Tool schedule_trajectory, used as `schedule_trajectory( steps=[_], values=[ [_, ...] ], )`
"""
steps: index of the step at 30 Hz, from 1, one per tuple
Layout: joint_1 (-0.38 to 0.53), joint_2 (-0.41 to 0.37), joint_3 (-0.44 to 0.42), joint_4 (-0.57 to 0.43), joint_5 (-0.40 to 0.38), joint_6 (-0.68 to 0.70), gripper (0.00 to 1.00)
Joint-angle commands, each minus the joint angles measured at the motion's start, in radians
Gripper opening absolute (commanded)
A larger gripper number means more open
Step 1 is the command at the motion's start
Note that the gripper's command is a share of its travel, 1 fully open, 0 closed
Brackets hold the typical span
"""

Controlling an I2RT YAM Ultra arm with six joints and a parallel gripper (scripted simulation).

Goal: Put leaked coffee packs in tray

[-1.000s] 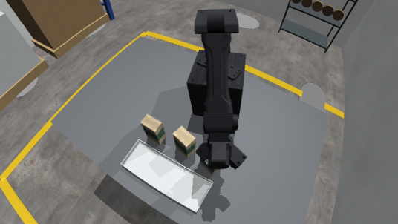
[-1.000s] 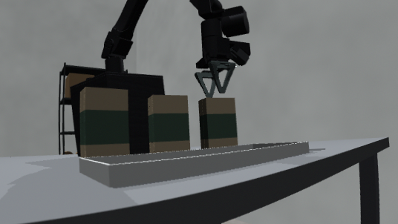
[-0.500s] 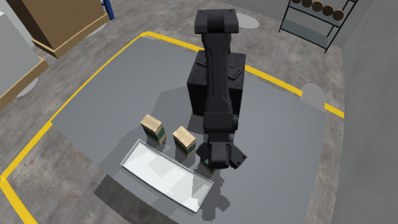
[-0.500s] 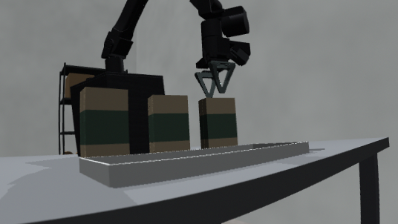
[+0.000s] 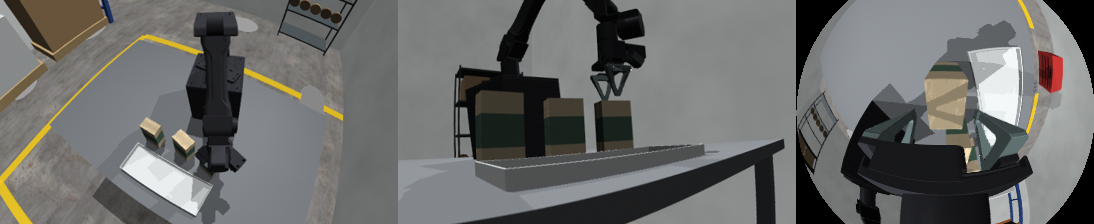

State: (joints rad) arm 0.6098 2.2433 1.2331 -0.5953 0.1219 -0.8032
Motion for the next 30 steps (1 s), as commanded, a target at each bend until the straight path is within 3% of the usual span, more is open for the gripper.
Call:
schedule_trajectory(
  steps=[1, 9, 13, 15, 27, 30],
  values=[
    [0.008, -0.029, 0.033, 0.006, -0.006, -0.002, 0.79],
    [-0.002, 0.023, 0.029, 0.036, -0.006, -0.008, 0.79],
    [-0.008, -0.005, 0.026, 0.048, -0.005, -0.008, 0.79],
    [-0.012, 0.045, 0.019, 0.062, -0.005, -0.011, 0.79],
    [-0.013, 0.117, -0.001, 0.139, -0.005, -0.019, 0.79],
    [-0.014, 0.085, 0.000, 0.143, -0.005, -0.018, 0.79]
  ],
)
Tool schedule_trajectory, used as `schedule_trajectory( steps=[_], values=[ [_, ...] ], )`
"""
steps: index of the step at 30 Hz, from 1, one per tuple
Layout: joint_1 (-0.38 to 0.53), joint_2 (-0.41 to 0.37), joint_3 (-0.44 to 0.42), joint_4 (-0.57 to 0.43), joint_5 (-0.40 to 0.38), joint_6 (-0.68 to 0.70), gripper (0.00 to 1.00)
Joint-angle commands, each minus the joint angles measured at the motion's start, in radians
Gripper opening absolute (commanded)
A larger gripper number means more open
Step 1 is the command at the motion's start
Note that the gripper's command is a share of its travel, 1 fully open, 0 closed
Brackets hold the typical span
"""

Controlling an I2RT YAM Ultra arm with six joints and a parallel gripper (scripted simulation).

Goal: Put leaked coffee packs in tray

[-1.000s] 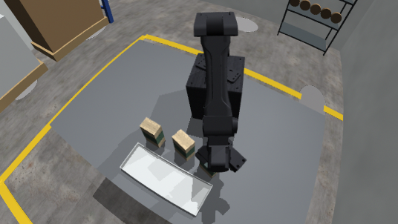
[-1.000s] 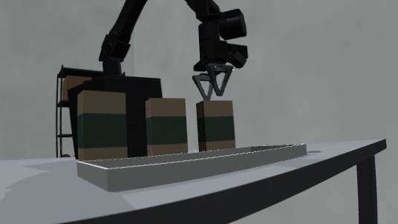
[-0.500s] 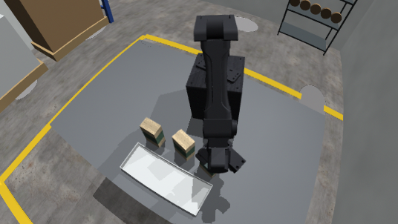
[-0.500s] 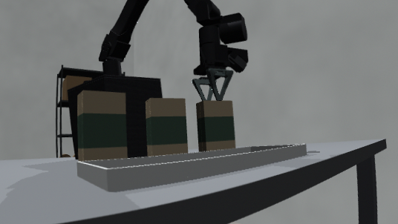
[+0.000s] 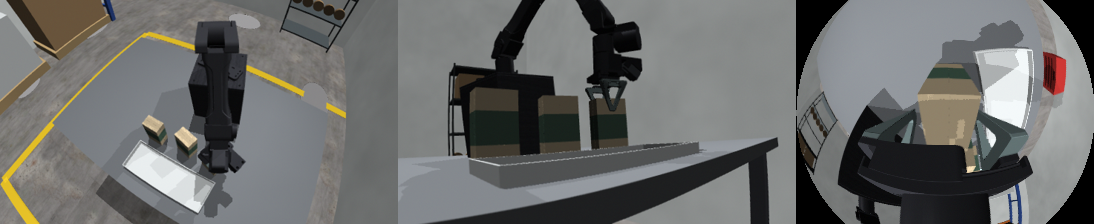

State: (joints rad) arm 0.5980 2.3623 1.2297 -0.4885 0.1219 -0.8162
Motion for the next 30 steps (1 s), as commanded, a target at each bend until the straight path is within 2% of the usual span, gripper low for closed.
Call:
schedule_trajectory(
  steps=[1, 4, 7, 30],
  values=[
    [-0.004, -0.023, 0.004, 0.039, -0.005, -0.006, 0.79],
    [-0.007, 0.010, 0.004, 0.046, -0.005, -0.007, 0.79],
    [-0.007, -0.022, 0.004, 0.047, -0.005, -0.006, 0.79],
    [-0.004, -0.022, 0.004, 0.048, -0.005, -0.006, 0.79]
  ],
)
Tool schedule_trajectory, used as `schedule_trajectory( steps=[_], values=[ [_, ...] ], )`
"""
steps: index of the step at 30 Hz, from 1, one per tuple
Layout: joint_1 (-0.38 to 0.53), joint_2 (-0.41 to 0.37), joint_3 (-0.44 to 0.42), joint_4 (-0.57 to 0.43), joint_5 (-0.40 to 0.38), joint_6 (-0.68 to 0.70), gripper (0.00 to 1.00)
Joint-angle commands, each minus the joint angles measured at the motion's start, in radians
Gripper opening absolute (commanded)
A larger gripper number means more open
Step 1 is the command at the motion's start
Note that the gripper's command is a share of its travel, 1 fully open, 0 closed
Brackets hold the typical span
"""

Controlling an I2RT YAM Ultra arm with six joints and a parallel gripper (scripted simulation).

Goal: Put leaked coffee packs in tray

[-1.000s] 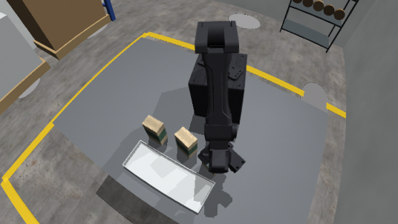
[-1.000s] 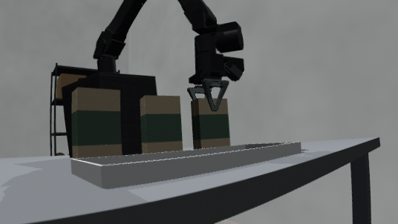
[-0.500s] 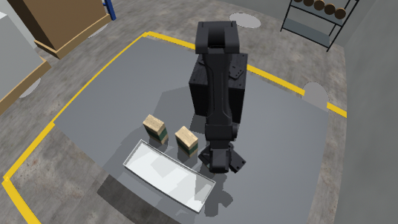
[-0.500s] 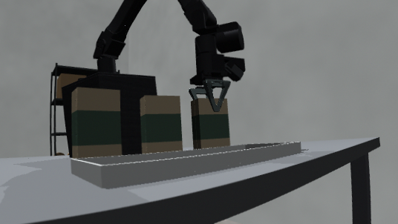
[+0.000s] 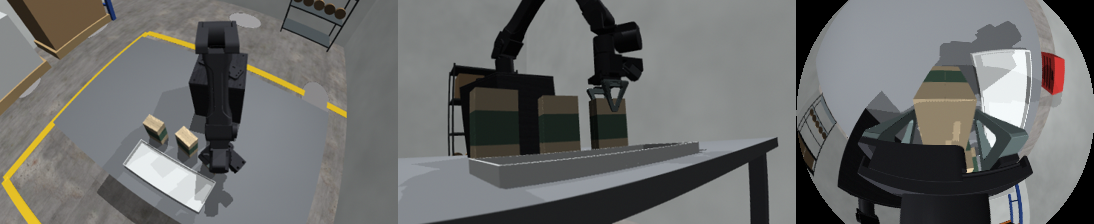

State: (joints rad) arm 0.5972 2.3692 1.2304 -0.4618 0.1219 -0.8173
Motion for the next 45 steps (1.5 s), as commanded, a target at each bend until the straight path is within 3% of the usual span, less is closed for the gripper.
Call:
schedule_trajectory(
  steps=[1, 12, 13, 45],
  values=[
    [-0.003, -0.029, 0.003, 0.021, -0.005, -0.005, 0.79],
    [-0.003, -0.029, 0.003, 0.021, -0.005, -0.005, 0.79],
    [-0.003, -0.029, 0.003, 0.021, -0.005, -0.005, 0.26],
    [-0.003, -0.029, 0.003, 0.021, -0.005, -0.004, 0.26]
  ],
)
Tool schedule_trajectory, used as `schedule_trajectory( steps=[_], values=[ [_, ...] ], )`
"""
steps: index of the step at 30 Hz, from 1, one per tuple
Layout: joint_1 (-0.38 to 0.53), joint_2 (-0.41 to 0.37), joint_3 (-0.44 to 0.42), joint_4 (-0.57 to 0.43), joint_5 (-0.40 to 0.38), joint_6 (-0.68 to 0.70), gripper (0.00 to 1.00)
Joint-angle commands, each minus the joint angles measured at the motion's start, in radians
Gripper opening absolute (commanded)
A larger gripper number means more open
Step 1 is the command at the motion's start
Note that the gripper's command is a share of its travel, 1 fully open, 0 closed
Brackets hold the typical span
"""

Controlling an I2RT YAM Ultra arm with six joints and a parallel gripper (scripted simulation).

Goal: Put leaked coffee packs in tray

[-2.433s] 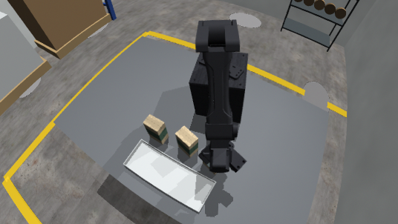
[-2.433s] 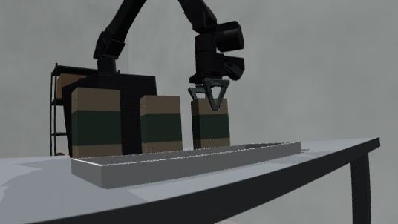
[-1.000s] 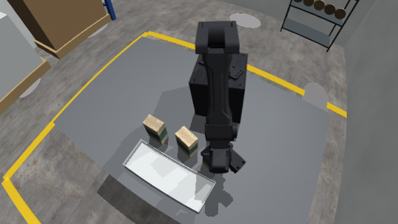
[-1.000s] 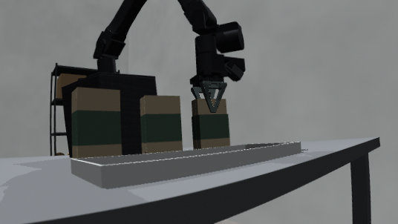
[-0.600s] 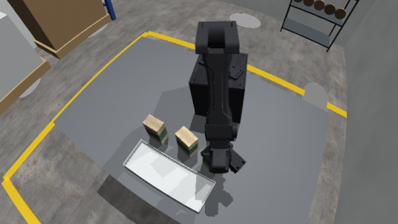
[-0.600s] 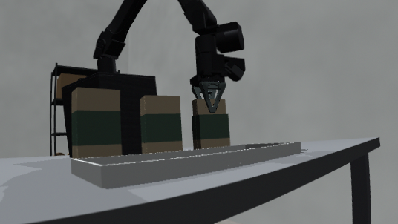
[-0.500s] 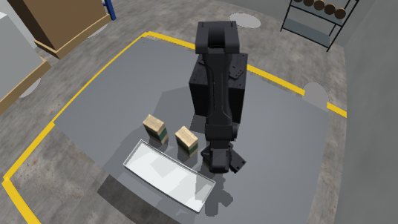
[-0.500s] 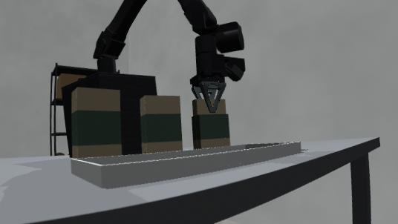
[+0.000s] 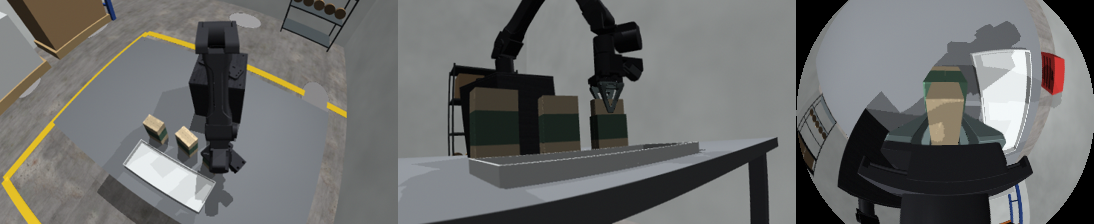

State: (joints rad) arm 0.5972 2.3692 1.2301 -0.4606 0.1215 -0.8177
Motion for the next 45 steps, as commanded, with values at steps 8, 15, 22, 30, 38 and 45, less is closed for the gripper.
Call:
schedule_trajectory(
  steps=[8, 15, 22, 30, 38, 45],
  values=[
    [-0.003, -0.029, 0.004, 0.020, -0.005, -0.004, 0.26],
    [-0.003, -0.029, 0.004, 0.020, -0.005, -0.004, 0.26],
    [-0.002, -0.033, 0.003, 0.017, -0.005, -0.003, 0.26],
    [0.014, -0.063, 0.006, -0.039, -0.005, 0.008, 0.26],
    [0.022, -0.138, 0.030, -0.119, -0.006, 0.017, 0.26],
    [0.027, -0.170, 0.038, -0.161, -0.006, 0.021, 0.26]
  ],
)
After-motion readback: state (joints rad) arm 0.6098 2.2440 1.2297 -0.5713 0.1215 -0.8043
